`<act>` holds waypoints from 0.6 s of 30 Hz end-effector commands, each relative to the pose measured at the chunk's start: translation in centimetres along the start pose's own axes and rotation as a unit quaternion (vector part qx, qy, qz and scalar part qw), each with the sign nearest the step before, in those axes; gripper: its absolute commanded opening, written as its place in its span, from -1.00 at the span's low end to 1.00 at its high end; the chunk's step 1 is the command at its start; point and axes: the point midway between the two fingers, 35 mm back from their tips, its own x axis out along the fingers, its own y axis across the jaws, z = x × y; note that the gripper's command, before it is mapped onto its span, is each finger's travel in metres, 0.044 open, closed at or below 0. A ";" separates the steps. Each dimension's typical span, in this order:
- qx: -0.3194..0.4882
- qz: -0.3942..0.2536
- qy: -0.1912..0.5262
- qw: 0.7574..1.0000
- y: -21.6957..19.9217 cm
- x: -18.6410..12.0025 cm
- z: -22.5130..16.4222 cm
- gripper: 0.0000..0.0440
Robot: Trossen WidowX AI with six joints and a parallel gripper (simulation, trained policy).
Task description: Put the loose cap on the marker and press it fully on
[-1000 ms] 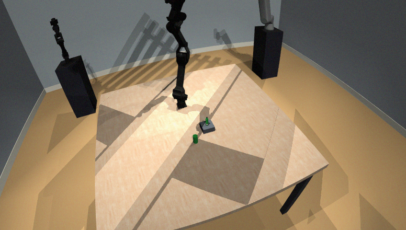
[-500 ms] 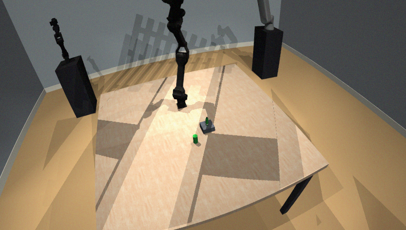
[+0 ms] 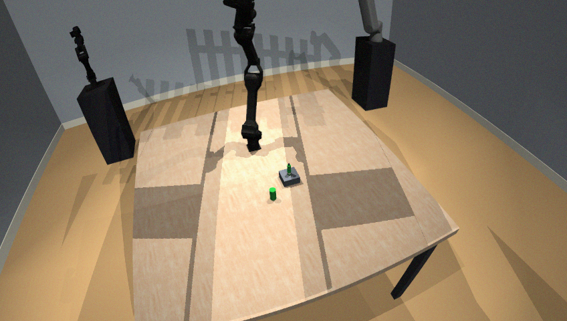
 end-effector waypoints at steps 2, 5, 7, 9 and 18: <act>0.011 -0.027 -0.007 1.000 -1.0 0.0 0.3 0.45; 0.019 -0.044 -0.013 0.999 -1.7 -0.1 0.6 0.46; 0.024 -0.056 -0.016 0.998 -2.2 -0.2 0.7 0.47; 0.029 -0.068 -0.019 0.997 -2.8 -0.2 0.8 0.47; 0.051 -0.124 -0.028 0.991 -5.3 -0.7 1.2 0.48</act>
